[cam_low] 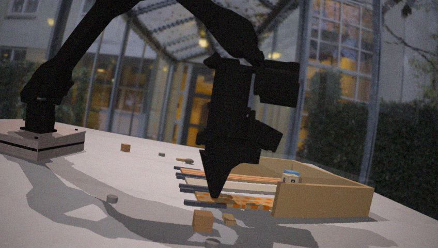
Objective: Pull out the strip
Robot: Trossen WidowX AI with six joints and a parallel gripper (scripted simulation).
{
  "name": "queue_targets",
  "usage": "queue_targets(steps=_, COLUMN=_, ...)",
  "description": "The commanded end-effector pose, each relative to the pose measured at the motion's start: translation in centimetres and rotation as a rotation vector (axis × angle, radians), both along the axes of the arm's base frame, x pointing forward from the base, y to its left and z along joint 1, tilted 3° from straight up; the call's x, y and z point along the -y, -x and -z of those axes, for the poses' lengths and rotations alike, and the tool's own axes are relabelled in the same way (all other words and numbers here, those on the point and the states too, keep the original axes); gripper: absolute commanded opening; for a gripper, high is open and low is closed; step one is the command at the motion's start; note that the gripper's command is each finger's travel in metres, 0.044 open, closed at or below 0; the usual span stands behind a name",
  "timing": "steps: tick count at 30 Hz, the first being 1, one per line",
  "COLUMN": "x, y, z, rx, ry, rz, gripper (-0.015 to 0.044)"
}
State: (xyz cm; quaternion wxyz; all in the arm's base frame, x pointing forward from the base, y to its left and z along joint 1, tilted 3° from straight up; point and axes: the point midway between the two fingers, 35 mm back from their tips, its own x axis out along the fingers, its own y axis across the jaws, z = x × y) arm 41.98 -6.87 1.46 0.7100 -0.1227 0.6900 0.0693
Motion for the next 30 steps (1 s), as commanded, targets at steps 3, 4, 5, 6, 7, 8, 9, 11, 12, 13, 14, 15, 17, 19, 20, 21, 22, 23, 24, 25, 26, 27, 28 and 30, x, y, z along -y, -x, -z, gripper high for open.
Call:
queue_targets(steps=3, x=0.0, y=-0.1, z=0.2, rx=0.002, ry=-0.005, rz=-0.004, gripper=0.0000)
queue_targets(steps=4, x=0.0, y=-0.1, z=0.2, rx=0.002, ry=-0.005, rz=-0.004, gripper=0.0000)
queue_targets(steps=5, x=0.0, y=-0.1, z=0.2, rx=0.002, ry=-0.005, rz=-0.004, gripper=0.0000)
queue_targets(steps=6, x=0.0, y=-0.1, z=0.2, rx=0.002, ry=-0.005, rz=-0.004, gripper=0.0000)
queue_targets(steps=7, x=0.0, y=-0.1, z=0.3, rx=0.002, ry=-0.005, rz=-0.004, gripper=0.0000)
queue_targets(steps=8, x=0.0, y=-0.1, z=0.3, rx=0.002, ry=-0.005, rz=-0.004, gripper=0.0000)
queue_targets(steps=9, x=0.0, y=-0.1, z=0.3, rx=0.002, ry=-0.005, rz=-0.004, gripper=0.0000)
queue_targets(steps=11, x=0.0, y=-0.2, z=0.3, rx=0.002, ry=-0.005, rz=-0.004, gripper=0.0000)
queue_targets(steps=12, x=0.0, y=-0.1, z=0.3, rx=0.002, ry=-0.005, rz=-0.004, gripper=0.0000)
queue_targets(steps=13, x=0.0, y=-0.1, z=0.3, rx=0.002, ry=-0.005, rz=-0.004, gripper=0.0000)
queue_targets(steps=14, x=0.0, y=0.0, z=0.3, rx=0.002, ry=-0.005, rz=-0.004, gripper=0.0000)
queue_targets(steps=15, x=0.1, y=0.2, z=0.3, rx=0.002, ry=-0.005, rz=-0.004, gripper=0.0000)
queue_targets(steps=17, x=0.2, y=0.5, z=0.3, rx=0.001, ry=-0.005, rz=-0.004, gripper=0.0000)
queue_targets(steps=19, x=0.3, y=0.8, z=0.3, rx=0.001, ry=-0.005, rz=-0.004, gripper=0.0000)
queue_targets(steps=20, x=0.3, y=0.9, z=0.3, rx=0.001, ry=-0.005, rz=-0.004, gripper=0.0000)
queue_targets(steps=21, x=0.4, y=1.1, z=0.3, rx=0.001, ry=-0.005, rz=-0.004, gripper=0.0000)
queue_targets(steps=22, x=0.4, y=1.2, z=0.3, rx=0.001, ry=-0.005, rz=-0.004, gripper=0.0000)
queue_targets(steps=23, x=0.5, y=1.4, z=0.4, rx=0.001, ry=-0.005, rz=-0.004, gripper=0.0000)
queue_targets(steps=24, x=0.5, y=1.5, z=0.4, rx=0.000, ry=-0.005, rz=-0.004, gripper=0.0000)
queue_targets(steps=25, x=0.6, y=1.7, z=0.4, rx=0.000, ry=-0.005, rz=-0.004, gripper=0.0000)
queue_targets(steps=26, x=0.6, y=1.8, z=0.4, rx=0.000, ry=-0.004, rz=-0.004, gripper=0.0000)
queue_targets(steps=27, x=0.7, y=2.0, z=0.4, rx=0.000, ry=-0.004, rz=-0.004, gripper=0.0000)
queue_targets(steps=28, x=0.7, y=2.1, z=0.4, rx=0.000, ry=-0.004, rz=-0.004, gripper=0.0000)
queue_targets(steps=30, x=0.8, y=2.4, z=0.4, rx=0.000, ry=-0.004, rz=-0.004, gripper=0.0000)
